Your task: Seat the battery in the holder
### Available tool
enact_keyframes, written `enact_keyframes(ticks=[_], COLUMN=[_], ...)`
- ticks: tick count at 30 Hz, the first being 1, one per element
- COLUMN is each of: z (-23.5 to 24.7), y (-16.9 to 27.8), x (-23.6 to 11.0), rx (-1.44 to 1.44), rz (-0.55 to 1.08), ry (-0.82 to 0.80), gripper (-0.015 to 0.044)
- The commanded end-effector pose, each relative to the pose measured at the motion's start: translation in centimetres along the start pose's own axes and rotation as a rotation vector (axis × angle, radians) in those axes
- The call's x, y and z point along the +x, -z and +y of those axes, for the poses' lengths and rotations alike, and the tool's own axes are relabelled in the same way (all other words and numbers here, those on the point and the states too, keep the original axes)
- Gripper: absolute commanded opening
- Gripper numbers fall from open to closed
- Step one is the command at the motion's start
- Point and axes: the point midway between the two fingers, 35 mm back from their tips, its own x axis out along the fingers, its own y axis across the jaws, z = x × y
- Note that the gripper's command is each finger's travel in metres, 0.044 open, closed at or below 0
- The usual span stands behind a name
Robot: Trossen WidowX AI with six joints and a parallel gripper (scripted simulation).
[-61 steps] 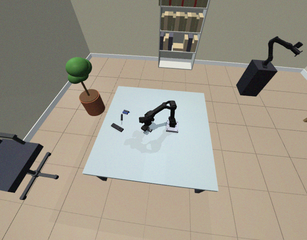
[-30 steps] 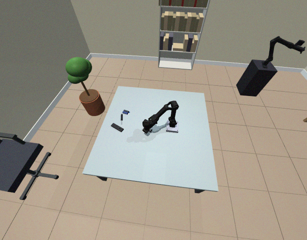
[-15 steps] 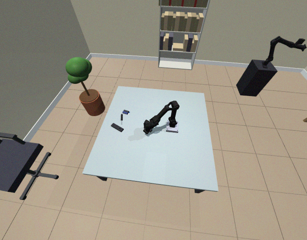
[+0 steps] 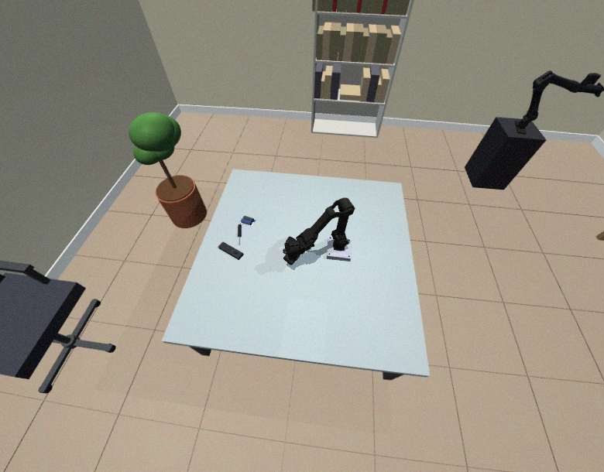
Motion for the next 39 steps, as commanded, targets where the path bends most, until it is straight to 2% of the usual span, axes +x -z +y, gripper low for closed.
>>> enact_keyframes(ticks=[1, 39], z=[-0.1, -0.1], y=[0.4, -0.3], x=[0.0, 1.4], rx=[-0.004, -0.031], rz=[0.013, 0.324], ry=[0.003, 0.039], gripper=[0.0084, 0.0084])
